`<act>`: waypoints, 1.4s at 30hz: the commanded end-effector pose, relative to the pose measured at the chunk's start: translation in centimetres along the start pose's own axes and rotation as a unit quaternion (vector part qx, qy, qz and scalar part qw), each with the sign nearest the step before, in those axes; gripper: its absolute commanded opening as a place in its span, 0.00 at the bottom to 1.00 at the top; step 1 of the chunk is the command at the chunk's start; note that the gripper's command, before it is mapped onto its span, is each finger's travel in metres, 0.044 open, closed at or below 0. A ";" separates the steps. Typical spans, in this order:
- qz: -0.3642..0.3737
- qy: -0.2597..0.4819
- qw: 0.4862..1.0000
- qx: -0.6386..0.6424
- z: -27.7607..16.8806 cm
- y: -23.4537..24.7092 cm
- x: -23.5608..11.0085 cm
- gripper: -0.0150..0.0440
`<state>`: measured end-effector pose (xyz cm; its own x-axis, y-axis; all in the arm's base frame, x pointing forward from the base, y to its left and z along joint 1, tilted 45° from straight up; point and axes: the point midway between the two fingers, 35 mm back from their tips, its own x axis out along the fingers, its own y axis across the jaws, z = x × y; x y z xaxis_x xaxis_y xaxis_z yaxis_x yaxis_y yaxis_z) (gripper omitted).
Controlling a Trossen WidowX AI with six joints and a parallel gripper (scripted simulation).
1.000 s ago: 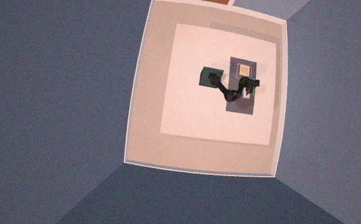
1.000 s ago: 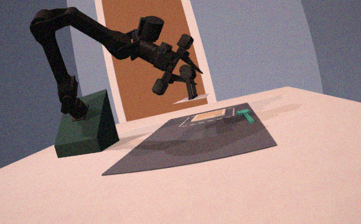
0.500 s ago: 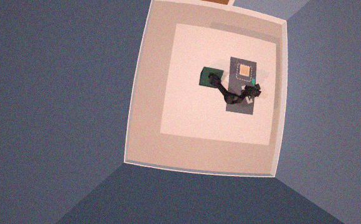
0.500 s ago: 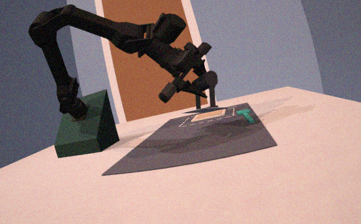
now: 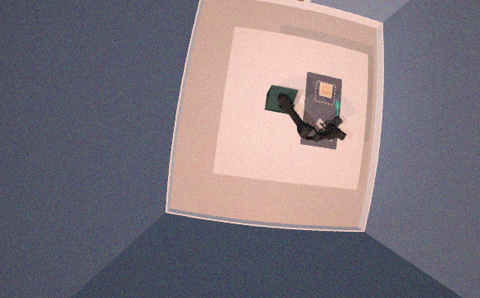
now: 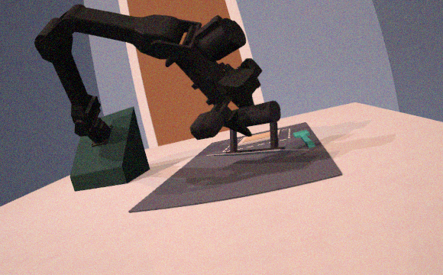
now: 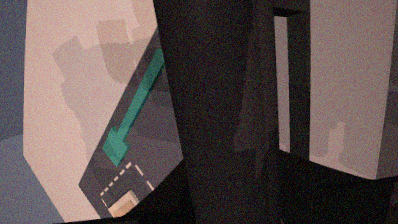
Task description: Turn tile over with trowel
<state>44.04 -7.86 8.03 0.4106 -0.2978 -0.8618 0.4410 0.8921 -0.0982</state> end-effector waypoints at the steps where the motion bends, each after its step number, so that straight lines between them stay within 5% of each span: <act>1: 0.012 0.035 0.999 -0.035 0.8 -1.7 -1.0 0.25; 22: 0.152 0.204 0.945 -0.205 0.1 -10.2 -8.2 0.25; 42: 0.153 0.205 0.945 -0.206 0.1 -11.2 -6.7 0.25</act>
<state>36.27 -15.79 15.23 0.0847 0.0671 -0.9941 -0.0220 0.9976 0.0655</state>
